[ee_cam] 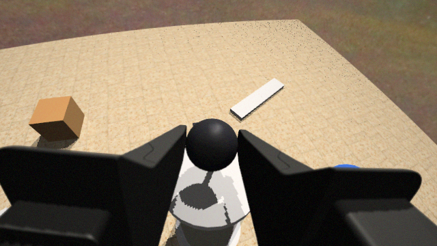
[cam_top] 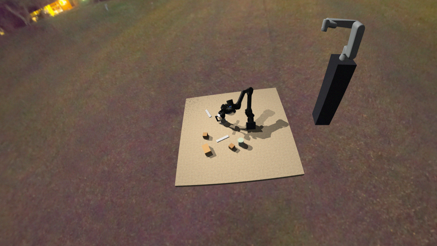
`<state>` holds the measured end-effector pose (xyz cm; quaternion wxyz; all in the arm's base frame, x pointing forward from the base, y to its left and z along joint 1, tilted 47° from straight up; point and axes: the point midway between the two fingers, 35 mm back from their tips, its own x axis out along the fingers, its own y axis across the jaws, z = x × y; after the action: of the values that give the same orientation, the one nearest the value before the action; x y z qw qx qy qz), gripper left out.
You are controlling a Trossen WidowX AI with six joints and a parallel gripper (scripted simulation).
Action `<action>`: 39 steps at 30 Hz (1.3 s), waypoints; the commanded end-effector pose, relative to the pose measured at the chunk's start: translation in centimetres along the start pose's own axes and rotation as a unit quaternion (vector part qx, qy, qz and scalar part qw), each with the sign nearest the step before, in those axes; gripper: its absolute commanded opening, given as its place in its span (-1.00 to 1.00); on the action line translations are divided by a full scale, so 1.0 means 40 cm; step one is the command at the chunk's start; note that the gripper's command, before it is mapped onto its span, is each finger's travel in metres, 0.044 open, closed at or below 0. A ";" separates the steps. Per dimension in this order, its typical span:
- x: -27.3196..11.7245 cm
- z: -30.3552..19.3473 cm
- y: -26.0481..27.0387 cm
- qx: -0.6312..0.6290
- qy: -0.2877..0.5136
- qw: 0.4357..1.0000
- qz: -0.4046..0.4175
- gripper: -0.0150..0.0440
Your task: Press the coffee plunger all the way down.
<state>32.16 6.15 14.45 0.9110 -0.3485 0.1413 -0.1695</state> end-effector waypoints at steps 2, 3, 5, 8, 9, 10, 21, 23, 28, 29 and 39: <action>0.005 -0.008 0.000 -0.008 0.007 1.000 -0.004 -0.07; 0.005 -0.008 0.001 -0.008 0.007 1.000 -0.004 -0.07; 0.005 -0.008 0.001 -0.008 0.007 1.000 -0.004 -0.07; 0.001 0.000 0.001 -0.001 0.000 1.000 0.000 -0.07; 0.001 0.000 0.001 -0.001 0.000 1.000 0.000 -0.07; 0.001 0.000 0.001 -0.001 0.000 1.000 0.000 -0.07; 0.001 0.000 0.001 -0.001 0.000 1.000 0.000 0.55; 0.001 0.000 0.001 -0.001 0.000 1.000 0.000 0.73; 0.001 0.000 0.001 -0.001 0.000 1.000 0.000 1.00; 0.001 0.000 0.001 -0.001 0.000 1.000 0.000 1.00; -0.113 0.110 -0.004 -0.004 0.011 1.000 0.001 1.00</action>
<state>30.99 8.50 15.57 0.9040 -0.3599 0.1616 -0.1648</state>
